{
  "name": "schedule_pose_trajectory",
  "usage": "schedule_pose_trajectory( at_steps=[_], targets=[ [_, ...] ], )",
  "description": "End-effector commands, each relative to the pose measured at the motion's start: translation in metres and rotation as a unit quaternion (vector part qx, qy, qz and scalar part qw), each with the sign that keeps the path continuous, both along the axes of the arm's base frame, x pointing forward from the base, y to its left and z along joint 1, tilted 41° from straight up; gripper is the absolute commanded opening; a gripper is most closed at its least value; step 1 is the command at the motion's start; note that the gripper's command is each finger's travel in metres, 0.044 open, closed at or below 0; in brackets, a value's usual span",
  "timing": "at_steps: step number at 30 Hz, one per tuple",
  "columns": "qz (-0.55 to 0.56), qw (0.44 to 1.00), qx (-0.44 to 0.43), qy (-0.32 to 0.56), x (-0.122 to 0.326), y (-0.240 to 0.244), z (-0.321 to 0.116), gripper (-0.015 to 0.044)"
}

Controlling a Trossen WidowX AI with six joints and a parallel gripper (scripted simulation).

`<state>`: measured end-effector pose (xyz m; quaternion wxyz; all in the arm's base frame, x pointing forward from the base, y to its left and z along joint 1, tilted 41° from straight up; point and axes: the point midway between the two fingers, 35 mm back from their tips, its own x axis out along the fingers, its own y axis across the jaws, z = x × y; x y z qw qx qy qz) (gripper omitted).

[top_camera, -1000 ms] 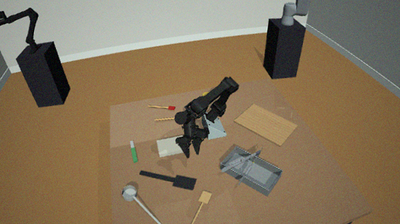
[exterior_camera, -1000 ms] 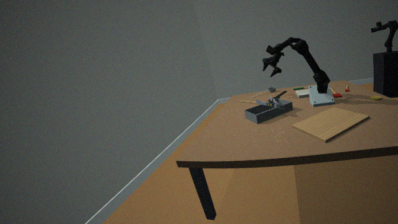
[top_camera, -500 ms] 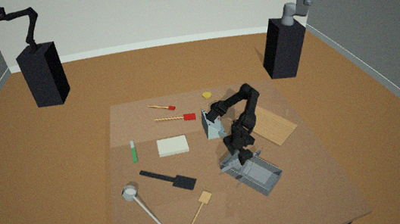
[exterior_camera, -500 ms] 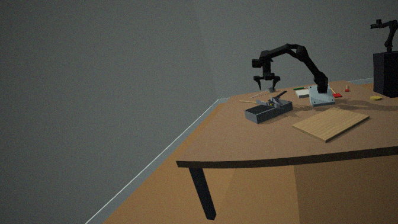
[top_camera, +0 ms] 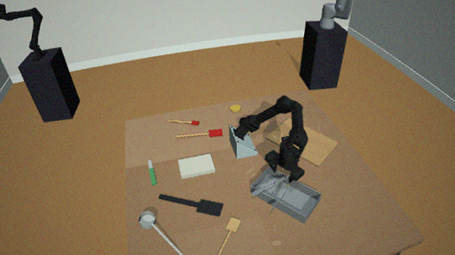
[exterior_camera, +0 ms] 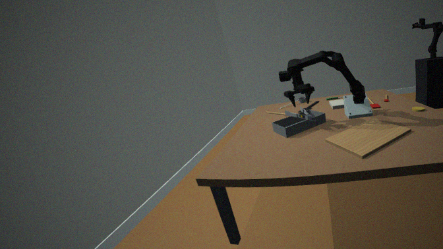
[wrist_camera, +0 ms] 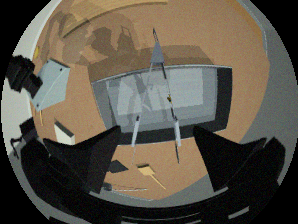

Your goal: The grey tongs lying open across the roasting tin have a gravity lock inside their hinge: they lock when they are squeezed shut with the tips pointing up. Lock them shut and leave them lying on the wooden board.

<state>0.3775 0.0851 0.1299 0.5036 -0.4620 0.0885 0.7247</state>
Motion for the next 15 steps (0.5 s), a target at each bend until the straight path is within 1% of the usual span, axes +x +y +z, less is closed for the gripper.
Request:
schedule_pose_trajectory(
  at_steps=[1, 15],
  targets=[
    [0.004, 1.000, -0.001, -0.002, -0.001, 0.003, 0.004, 0.0440],
    [0.003, 1.000, -0.001, -0.002, 0.000, 0.013, -0.008, 0.0440]
  ],
)
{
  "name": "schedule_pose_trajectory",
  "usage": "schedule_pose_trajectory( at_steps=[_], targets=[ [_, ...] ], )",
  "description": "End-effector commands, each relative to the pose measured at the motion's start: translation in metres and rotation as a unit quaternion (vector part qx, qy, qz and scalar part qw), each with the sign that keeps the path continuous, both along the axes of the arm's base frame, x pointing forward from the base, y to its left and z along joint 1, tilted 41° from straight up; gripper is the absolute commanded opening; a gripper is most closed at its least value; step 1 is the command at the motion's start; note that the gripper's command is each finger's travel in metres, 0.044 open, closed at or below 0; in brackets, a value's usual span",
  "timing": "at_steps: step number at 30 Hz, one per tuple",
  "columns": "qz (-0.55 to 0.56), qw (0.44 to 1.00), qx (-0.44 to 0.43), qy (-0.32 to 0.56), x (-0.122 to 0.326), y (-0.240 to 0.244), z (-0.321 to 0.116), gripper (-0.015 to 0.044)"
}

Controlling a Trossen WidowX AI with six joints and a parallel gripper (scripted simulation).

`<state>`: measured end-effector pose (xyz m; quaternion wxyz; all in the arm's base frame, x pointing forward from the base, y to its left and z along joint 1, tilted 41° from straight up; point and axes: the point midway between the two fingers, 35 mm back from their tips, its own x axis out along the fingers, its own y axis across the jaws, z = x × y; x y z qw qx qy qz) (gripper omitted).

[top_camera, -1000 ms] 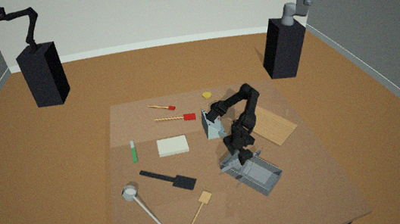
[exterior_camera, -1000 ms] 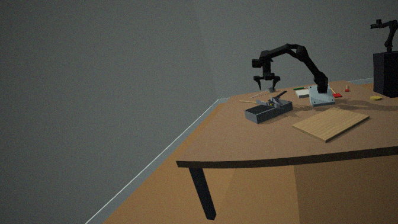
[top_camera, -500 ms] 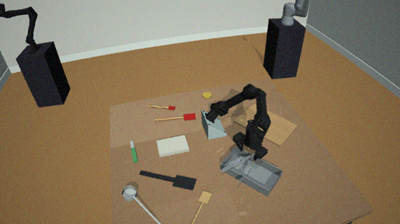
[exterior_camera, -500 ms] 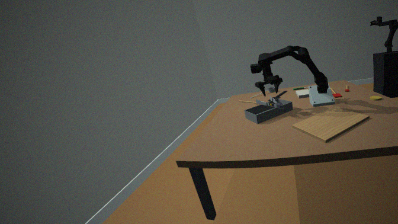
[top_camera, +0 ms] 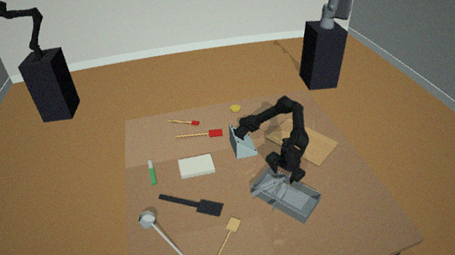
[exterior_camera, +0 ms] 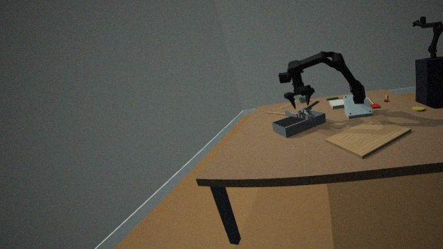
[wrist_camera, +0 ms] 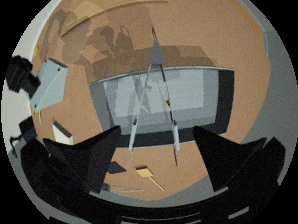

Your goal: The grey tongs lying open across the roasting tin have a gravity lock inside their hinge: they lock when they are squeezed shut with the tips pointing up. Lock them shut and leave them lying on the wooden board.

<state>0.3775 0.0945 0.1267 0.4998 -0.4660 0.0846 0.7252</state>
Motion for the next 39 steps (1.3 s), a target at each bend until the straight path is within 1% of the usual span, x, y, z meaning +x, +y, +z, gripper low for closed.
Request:
schedule_pose_trajectory(
  at_steps=[1, 39],
  targets=[
    [-0.002, 1.000, 0.000, 0.002, 0.000, 0.005, -0.006, 0.0440],
    [-0.002, 1.000, 0.001, 0.002, -0.004, 0.045, -0.052, 0.0440]
  ],
)
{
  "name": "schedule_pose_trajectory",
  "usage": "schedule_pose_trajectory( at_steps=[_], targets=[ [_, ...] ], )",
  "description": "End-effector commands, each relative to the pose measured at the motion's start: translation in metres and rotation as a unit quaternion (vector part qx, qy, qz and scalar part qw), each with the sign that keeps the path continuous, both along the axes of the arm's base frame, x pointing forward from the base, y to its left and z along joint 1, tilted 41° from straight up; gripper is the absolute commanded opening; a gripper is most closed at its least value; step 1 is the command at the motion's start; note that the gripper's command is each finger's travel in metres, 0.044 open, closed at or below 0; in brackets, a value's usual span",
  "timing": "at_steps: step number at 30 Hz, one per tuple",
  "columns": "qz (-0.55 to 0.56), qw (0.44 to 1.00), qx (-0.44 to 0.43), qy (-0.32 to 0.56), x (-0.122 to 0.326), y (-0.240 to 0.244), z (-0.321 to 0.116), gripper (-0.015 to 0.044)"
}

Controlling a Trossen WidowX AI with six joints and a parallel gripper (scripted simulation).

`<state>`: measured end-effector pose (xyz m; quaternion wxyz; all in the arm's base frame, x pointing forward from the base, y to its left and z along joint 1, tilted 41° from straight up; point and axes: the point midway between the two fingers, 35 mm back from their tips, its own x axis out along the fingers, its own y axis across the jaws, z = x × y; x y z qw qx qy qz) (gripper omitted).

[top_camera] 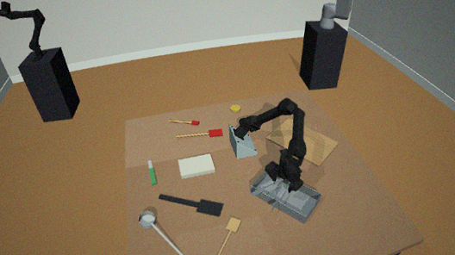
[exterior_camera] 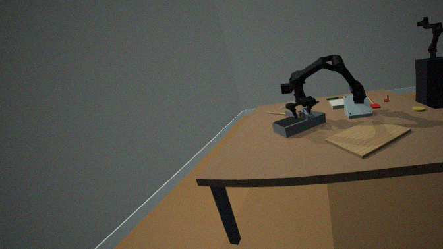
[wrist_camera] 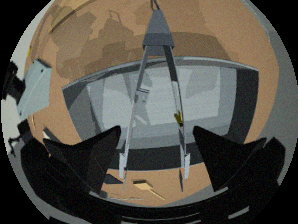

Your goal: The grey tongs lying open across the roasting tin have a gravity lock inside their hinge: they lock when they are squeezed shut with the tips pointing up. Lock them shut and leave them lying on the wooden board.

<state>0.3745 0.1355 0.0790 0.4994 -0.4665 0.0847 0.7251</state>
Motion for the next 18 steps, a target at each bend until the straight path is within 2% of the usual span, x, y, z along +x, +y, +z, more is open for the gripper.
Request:
schedule_pose_trajectory(
  at_steps=[1, 15, 18],
  targets=[
    [-0.002, 1.000, 0.002, 0.002, -0.002, 0.005, -0.006, 0.0440],
    [-0.002, 1.000, 0.003, 0.003, -0.006, 0.018, -0.020, 0.0440],
    [0.000, 1.000, 0.002, 0.001, -0.005, 0.016, -0.017, 0.0361]
  ],
)
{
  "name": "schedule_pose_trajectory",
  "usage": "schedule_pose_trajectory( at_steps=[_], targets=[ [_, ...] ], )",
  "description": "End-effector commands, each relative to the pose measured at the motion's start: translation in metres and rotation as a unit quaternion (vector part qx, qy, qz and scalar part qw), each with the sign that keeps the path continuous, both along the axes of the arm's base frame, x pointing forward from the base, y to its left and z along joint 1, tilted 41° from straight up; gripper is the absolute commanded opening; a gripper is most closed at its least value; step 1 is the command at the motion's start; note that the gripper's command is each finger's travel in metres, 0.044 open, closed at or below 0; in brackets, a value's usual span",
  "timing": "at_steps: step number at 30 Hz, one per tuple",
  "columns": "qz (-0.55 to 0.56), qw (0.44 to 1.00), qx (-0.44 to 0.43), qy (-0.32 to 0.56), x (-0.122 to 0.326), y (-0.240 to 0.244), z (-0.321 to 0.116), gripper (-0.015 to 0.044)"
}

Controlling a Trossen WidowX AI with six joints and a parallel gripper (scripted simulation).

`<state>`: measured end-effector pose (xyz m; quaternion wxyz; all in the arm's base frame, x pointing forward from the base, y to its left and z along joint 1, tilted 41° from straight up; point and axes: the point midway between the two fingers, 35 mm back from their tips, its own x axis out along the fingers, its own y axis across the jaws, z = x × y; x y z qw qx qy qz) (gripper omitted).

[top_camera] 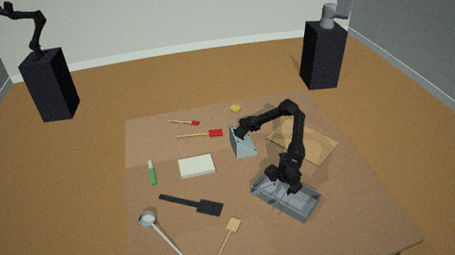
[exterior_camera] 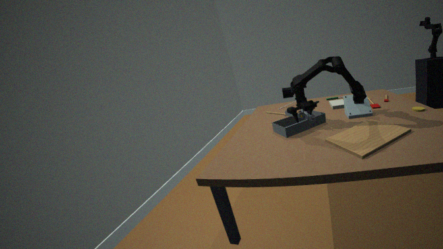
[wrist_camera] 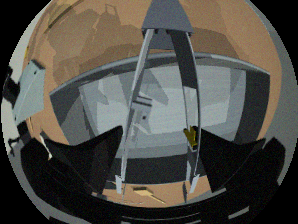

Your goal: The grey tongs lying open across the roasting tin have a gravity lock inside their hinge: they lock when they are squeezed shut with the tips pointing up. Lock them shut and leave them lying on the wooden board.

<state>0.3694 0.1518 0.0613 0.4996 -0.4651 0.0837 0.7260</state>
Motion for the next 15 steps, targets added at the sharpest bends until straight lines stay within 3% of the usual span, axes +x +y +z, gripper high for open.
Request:
schedule_pose_trajectory(
  at_steps=[1, 15],
  targets=[
    [0.000, 1.000, 0.000, 0.000, 0.0004, -0.0007, 0.0006, 0.0335],
    [0.000, 1.000, 0.000, 0.000, 0.0004, -0.0007, 0.0006, 0.0242]
  ],
)
